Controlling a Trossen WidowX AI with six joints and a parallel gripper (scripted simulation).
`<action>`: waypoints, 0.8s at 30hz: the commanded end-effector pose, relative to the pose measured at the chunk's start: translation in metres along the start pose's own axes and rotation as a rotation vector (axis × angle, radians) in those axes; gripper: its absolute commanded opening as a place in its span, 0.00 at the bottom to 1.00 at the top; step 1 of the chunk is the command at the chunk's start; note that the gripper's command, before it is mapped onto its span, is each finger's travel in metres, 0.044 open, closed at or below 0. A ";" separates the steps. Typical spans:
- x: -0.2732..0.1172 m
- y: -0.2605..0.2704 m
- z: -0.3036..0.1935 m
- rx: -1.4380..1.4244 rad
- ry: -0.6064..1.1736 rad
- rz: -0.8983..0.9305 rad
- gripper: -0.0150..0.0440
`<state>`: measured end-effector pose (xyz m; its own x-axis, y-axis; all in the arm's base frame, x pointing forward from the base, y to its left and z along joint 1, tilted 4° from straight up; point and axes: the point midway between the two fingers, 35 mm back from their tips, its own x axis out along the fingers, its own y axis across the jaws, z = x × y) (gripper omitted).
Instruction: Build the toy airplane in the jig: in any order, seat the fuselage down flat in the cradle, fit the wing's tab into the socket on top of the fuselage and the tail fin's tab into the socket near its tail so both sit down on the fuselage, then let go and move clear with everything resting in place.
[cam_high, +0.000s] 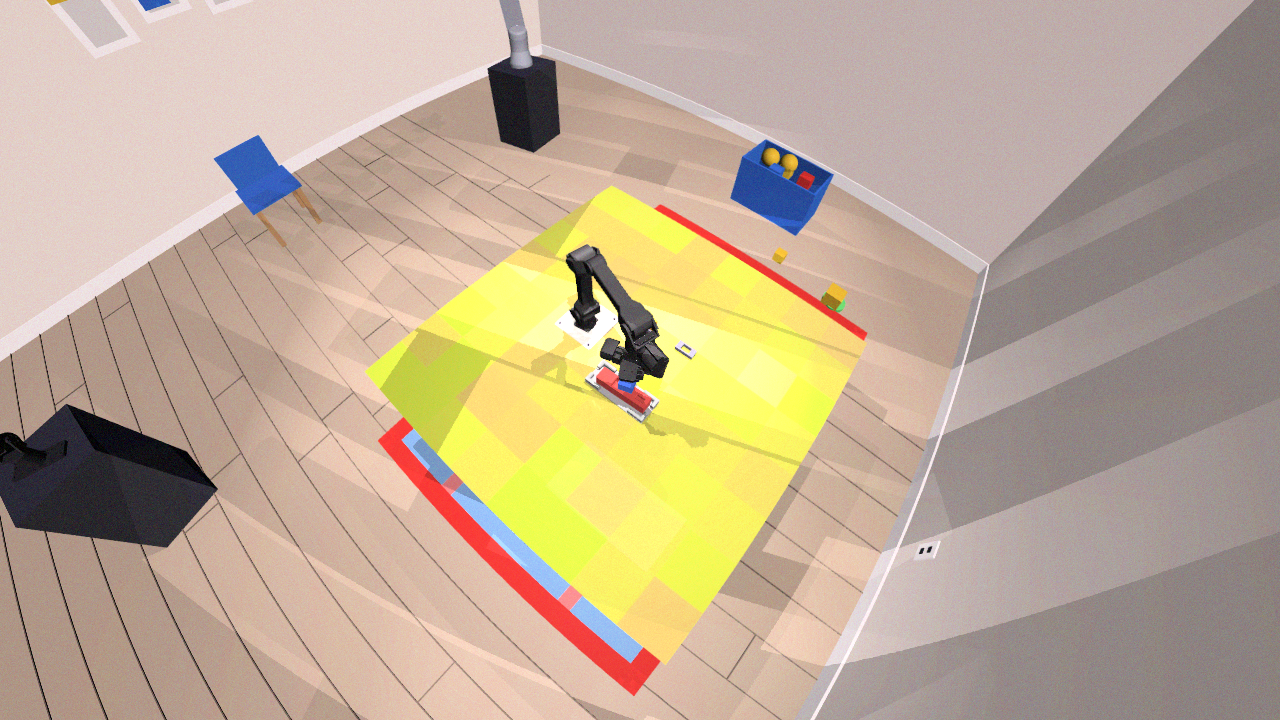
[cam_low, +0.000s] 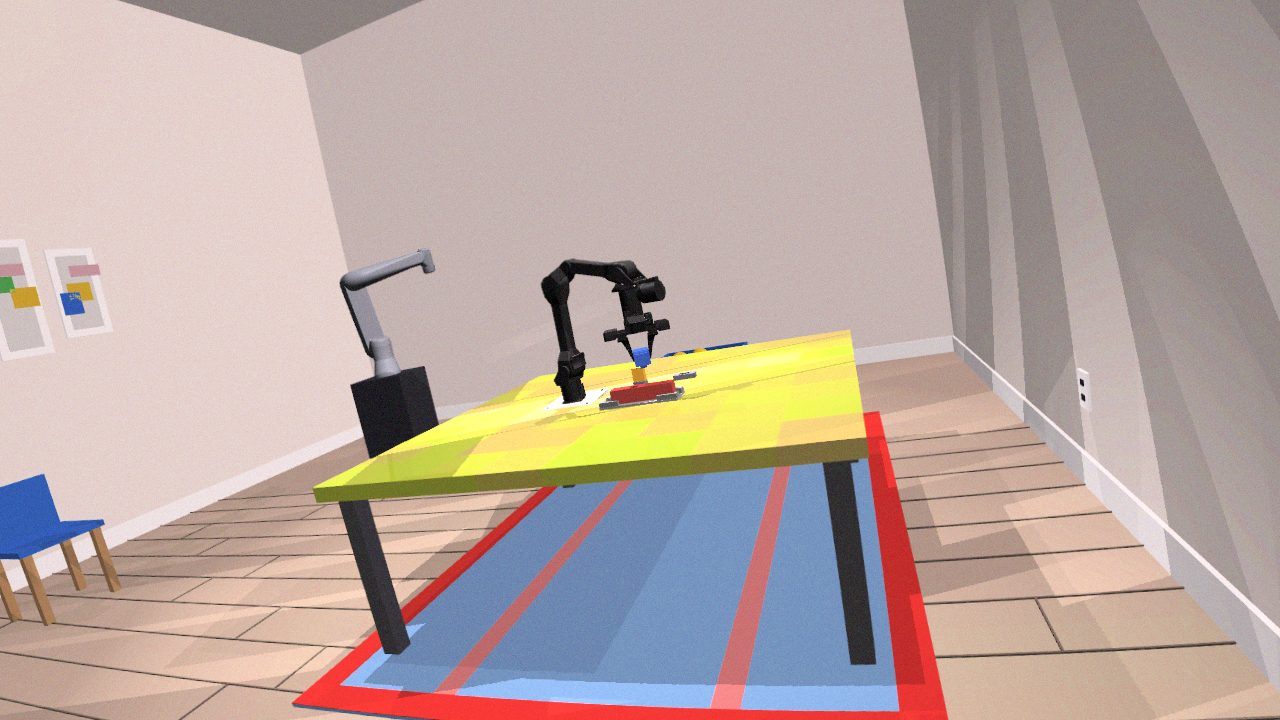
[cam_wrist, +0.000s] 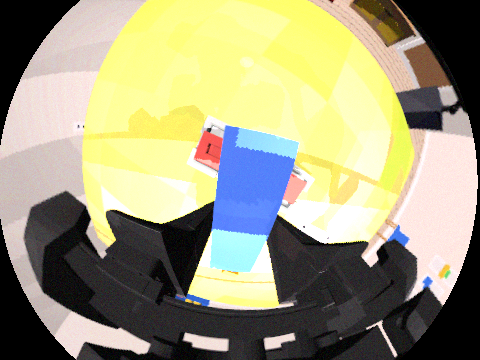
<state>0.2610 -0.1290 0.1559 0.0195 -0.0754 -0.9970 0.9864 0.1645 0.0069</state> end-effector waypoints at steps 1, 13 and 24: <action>0.004 -0.014 0.007 0.092 0.002 -0.001 0.25; 0.010 -0.040 0.019 0.263 -0.001 -0.006 0.30; 0.010 -0.040 0.019 0.263 -0.001 -0.006 0.58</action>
<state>0.2257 -0.1557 0.1477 0.0145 -0.0781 -0.9968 0.9958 -0.0888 0.0214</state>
